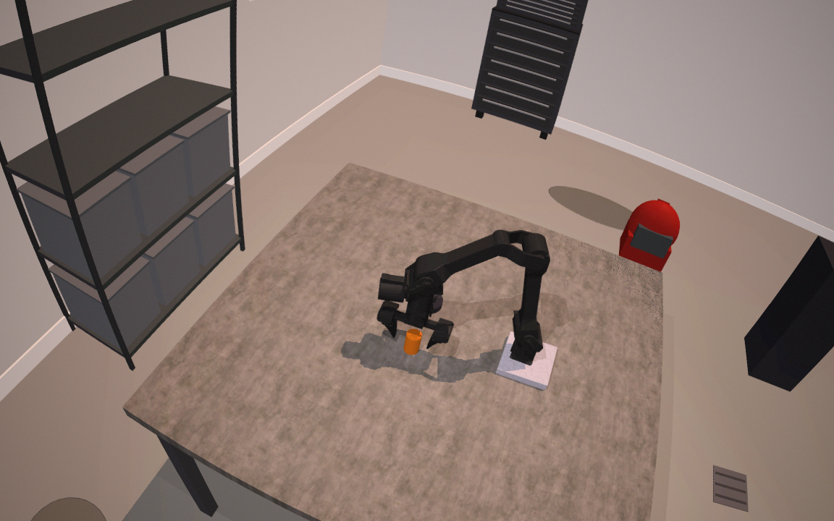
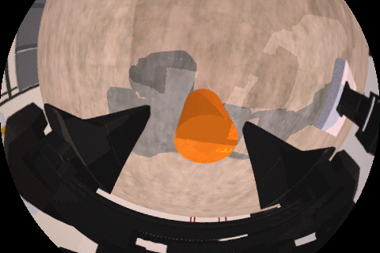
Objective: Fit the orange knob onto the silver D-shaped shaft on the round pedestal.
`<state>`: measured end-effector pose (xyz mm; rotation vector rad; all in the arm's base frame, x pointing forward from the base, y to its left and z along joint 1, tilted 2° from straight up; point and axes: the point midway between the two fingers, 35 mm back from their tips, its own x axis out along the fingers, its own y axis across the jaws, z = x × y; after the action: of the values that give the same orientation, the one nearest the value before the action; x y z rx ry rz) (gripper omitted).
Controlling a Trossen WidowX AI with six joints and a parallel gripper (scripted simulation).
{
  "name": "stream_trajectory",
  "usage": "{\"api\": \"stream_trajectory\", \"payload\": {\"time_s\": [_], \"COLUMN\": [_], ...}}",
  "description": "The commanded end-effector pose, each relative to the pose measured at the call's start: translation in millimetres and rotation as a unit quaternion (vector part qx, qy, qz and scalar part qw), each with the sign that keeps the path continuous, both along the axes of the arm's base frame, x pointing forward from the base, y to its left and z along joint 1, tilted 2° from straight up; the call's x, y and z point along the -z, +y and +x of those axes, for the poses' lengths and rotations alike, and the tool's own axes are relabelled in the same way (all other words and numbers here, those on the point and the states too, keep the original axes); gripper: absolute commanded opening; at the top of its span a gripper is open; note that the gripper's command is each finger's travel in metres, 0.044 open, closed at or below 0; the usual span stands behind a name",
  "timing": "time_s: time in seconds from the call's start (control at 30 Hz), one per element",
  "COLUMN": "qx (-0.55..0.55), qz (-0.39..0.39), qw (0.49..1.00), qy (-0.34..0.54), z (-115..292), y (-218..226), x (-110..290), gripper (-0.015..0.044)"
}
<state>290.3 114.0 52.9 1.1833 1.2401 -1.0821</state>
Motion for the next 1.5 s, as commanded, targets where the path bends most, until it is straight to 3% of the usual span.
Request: {"api": "stream_trajectory", "payload": {"time_s": [0.0, 0.23, 0.57, 0.8, 0.97, 1.47], "qx": [-0.001, -0.001, -0.001, -0.001, -0.001, -0.001], "qz": [-0.001, -0.001, -0.001, -0.001, -0.001, -0.001], "qw": [1.0, 1.0, 1.0, 1.0, 1.0, 1.0], "qy": [0.006, 0.006, 0.006, 0.006, 0.005, 0.005], "z": [-2.7, -3.2, -3.2, -3.2, -1.6, 3.4], "y": [-0.5, -0.6, -0.6, -0.6, -0.1, 0.8], "x": [10.8, 19.2, 19.2, 19.2, 11.9, -34.1], "gripper": [0.044, 0.044, 0.0177, 0.0131, 0.0, 0.0]}}
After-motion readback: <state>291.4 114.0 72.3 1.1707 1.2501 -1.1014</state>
